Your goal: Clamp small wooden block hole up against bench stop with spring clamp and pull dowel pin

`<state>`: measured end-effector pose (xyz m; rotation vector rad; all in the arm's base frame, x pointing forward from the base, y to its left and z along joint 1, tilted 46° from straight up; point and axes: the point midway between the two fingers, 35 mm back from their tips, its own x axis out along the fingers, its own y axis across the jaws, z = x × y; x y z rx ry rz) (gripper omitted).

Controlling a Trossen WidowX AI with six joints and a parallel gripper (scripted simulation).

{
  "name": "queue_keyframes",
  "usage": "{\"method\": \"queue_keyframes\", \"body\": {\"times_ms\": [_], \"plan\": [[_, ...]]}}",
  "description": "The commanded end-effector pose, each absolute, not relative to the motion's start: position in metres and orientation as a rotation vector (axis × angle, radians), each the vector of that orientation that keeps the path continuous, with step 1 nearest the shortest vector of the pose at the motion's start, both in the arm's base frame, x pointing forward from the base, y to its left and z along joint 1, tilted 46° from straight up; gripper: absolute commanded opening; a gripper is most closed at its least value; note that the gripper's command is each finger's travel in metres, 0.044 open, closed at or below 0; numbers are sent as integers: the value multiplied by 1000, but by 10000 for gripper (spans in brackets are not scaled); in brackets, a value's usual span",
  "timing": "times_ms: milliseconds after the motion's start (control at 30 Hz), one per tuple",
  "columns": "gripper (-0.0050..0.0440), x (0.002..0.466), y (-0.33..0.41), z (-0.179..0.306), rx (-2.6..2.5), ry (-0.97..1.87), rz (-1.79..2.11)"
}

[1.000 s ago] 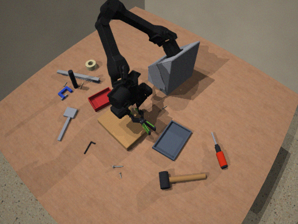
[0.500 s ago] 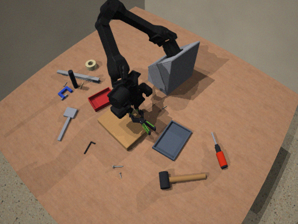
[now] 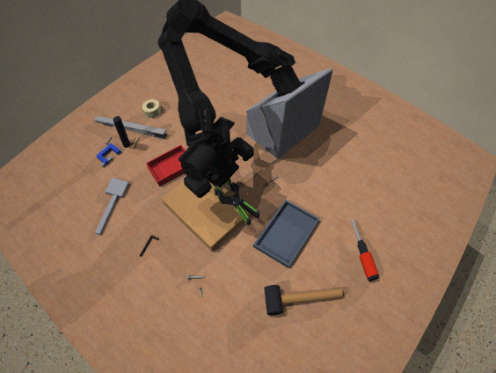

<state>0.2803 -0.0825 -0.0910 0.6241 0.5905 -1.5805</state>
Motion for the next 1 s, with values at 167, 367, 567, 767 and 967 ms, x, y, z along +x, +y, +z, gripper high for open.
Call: {"method": "queue_keyframes", "body": {"times_ms": [167,367,567,767,967], "plan": [[0,280,-83,-91,601,608,-1571],[0,280,-83,-91,526,682,-1531],[0,280,-82,-91,382,819,-1448],[0,280,-82,-91,280,911,-1384],[0,280,-82,-91,182,995,-1319]]}}
